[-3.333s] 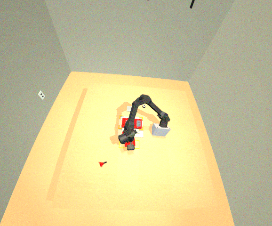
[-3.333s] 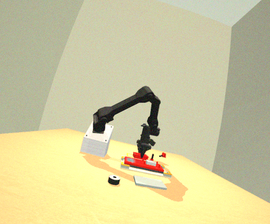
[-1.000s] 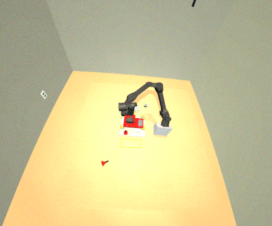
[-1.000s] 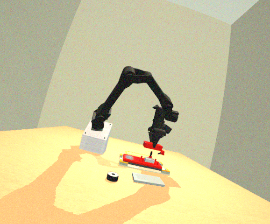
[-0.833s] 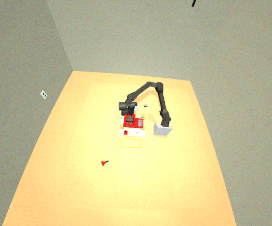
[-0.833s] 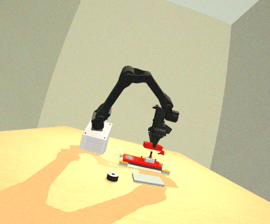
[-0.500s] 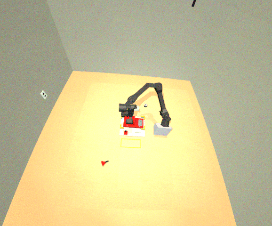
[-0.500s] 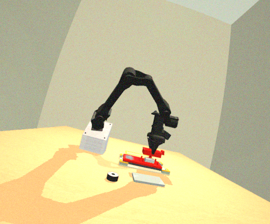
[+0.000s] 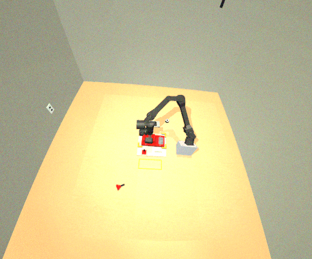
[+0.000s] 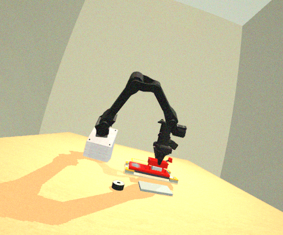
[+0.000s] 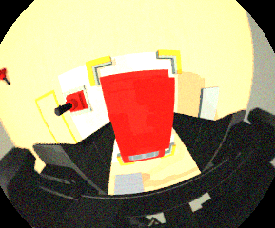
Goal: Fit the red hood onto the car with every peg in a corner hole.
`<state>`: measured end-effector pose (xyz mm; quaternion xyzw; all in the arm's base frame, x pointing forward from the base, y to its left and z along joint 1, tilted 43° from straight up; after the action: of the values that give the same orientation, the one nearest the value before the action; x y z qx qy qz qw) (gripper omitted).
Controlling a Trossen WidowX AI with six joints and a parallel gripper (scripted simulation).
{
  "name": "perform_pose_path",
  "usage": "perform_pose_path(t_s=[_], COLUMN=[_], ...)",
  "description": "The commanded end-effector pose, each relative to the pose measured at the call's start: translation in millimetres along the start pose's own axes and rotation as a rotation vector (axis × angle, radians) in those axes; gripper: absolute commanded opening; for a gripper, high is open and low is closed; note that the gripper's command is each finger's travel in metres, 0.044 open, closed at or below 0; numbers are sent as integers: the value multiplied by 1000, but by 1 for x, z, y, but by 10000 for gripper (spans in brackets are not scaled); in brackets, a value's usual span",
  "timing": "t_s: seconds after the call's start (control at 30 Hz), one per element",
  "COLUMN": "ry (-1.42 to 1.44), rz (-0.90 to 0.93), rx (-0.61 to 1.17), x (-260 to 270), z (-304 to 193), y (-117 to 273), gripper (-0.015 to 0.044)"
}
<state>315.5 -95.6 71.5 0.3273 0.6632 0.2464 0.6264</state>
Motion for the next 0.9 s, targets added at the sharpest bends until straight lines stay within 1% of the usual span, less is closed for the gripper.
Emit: perform_pose_path(t_s=[0.0, 0.87], ry=[4, 4], rz=[-6, -6], rx=[1, 1], x=[0, 0], z=[0, 0], y=[-1, -4], gripper=[0, 0])
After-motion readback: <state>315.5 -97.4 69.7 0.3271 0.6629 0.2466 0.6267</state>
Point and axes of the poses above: the point midway between the two fingers, 35 mm back from their tips, its own y axis back along the fingers, its own x axis across the jaws, z = x × y, the point moved 7 cm from there along y, back along the fingers, and after that the axes turned 9 degrees about y, right-handed, at the moved point
